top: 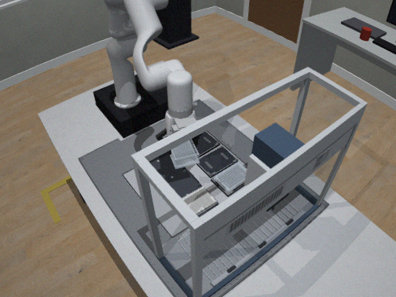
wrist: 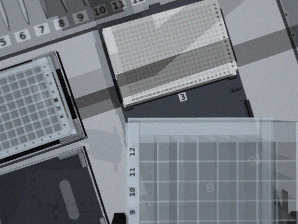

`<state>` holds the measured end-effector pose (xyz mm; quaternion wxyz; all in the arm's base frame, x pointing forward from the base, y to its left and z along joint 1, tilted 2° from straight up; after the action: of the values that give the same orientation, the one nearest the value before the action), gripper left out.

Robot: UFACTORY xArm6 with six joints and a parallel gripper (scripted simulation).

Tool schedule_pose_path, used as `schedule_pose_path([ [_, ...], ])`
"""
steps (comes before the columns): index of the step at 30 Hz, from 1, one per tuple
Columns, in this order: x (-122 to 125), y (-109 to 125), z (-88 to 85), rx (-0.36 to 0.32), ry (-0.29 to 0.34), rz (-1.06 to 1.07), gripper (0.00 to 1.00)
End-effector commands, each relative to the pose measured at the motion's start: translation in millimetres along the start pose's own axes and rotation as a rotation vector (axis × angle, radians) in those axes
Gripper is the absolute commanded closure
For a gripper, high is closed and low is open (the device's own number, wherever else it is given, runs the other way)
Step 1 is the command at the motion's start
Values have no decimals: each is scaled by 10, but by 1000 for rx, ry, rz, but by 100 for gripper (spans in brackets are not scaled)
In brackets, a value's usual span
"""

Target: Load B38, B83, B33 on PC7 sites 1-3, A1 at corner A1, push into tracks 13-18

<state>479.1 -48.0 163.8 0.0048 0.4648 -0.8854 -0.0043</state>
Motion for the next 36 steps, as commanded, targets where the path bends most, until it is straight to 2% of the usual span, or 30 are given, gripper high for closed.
schedule_pose_path([
  [1, 104, -268, -11, -13, -16, -182, 100],
  [5, 180, -432, -6, -12, -17, -316, 100],
  [12, 180, -432, -6, -12, -17, -352, 100],
  [36, 179, -432, -6, -5, -21, -1085, 100],
])
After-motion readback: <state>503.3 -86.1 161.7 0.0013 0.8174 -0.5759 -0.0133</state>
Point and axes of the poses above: the point where the finger pads meet when closed, its own z axis out along the fingers, its own x axis across the jaws, y = z × x, the point moved 8 cm from there along -z, back along the fingers, and after that the axes turned 14 degrees about z, right-handed, at the moved point
